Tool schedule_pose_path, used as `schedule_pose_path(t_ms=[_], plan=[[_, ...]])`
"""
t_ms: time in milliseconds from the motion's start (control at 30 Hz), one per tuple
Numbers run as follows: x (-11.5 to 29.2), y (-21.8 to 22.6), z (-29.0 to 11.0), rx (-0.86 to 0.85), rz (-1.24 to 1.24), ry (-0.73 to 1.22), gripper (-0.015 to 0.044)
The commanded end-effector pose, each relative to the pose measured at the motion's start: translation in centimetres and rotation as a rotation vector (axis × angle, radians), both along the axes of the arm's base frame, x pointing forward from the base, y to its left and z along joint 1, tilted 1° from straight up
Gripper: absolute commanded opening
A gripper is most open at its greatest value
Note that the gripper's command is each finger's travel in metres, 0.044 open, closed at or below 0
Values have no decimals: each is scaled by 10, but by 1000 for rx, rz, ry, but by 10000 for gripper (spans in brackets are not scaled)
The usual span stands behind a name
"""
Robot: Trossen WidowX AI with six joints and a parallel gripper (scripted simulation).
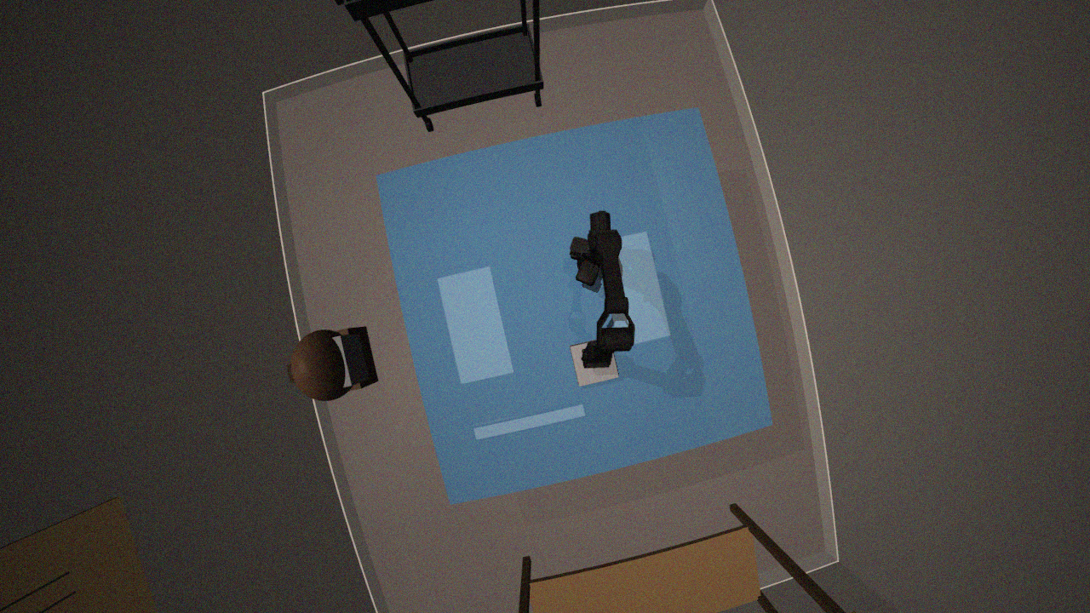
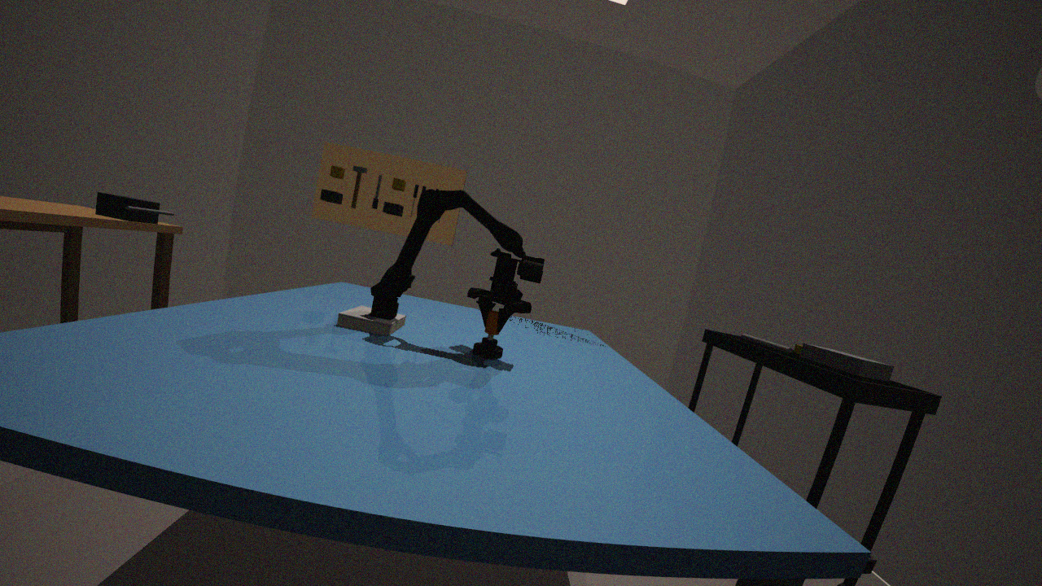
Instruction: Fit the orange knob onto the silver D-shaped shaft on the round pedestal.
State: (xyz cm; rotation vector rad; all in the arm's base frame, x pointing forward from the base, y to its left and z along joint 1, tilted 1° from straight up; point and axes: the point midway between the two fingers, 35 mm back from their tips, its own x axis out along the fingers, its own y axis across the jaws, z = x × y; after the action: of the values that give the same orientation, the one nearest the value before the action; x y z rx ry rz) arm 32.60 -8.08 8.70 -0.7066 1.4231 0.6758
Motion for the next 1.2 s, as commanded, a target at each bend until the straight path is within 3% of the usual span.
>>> schedule_pose_path(t_ms=[0, 1167], plan=[[2, -1, 3, 3, -4, -10, 0], [0, 1, -3, 3, -4, -9, 0]])
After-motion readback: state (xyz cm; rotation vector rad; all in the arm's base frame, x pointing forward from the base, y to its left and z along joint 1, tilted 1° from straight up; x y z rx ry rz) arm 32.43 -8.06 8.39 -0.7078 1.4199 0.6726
